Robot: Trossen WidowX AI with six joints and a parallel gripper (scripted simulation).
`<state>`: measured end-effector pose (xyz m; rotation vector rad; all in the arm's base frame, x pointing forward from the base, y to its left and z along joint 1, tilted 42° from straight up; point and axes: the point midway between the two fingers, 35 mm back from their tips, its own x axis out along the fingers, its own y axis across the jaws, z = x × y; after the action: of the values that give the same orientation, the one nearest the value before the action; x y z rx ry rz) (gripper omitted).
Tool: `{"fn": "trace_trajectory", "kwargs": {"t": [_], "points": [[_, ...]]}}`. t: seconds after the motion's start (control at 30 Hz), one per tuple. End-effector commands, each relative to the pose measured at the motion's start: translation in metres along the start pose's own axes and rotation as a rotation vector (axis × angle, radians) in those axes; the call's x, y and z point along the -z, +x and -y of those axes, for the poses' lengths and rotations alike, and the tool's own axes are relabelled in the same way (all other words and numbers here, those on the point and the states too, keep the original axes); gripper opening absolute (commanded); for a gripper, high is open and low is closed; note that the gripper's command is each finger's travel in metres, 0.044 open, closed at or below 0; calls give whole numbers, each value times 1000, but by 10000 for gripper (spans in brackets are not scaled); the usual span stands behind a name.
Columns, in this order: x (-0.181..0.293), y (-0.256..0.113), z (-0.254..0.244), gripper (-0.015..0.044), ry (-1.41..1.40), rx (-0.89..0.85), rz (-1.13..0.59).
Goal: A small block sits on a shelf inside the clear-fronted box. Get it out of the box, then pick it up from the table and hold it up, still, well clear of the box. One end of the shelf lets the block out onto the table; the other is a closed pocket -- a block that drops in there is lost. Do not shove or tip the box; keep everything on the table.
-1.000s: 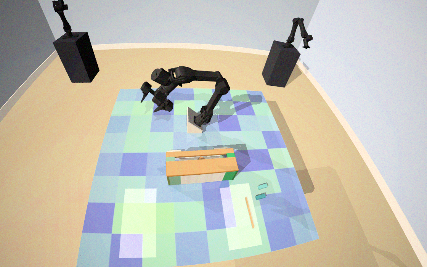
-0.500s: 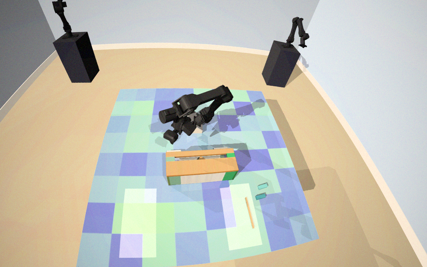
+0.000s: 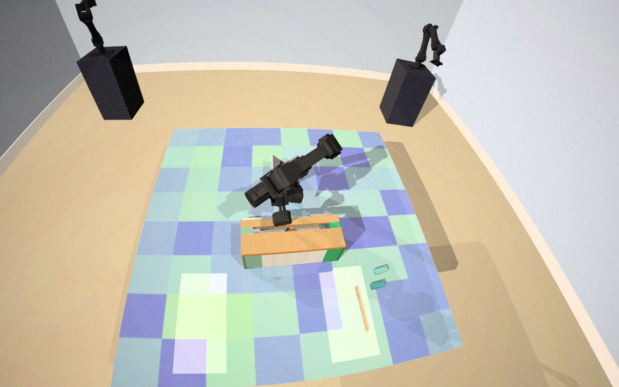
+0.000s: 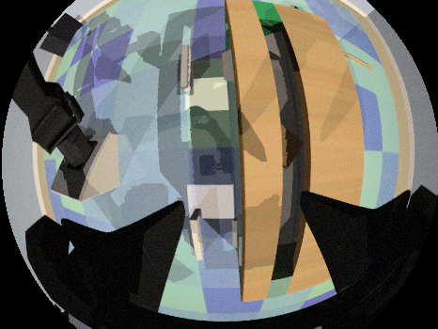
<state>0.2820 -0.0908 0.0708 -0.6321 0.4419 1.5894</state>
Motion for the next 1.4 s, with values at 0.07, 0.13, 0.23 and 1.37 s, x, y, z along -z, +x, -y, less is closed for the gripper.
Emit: {"fn": "trace_trajectory", "kwargs": {"t": [0.07, 0.13, 0.23, 1.37], "points": [[0, 5, 1, 400, -4, 4, 12], [1, 8, 1, 400, -3, 3, 13], [2, 13, 1, 400, -1, 2, 15], [9, 67, -1, 400, 20, -14, 43]]}}
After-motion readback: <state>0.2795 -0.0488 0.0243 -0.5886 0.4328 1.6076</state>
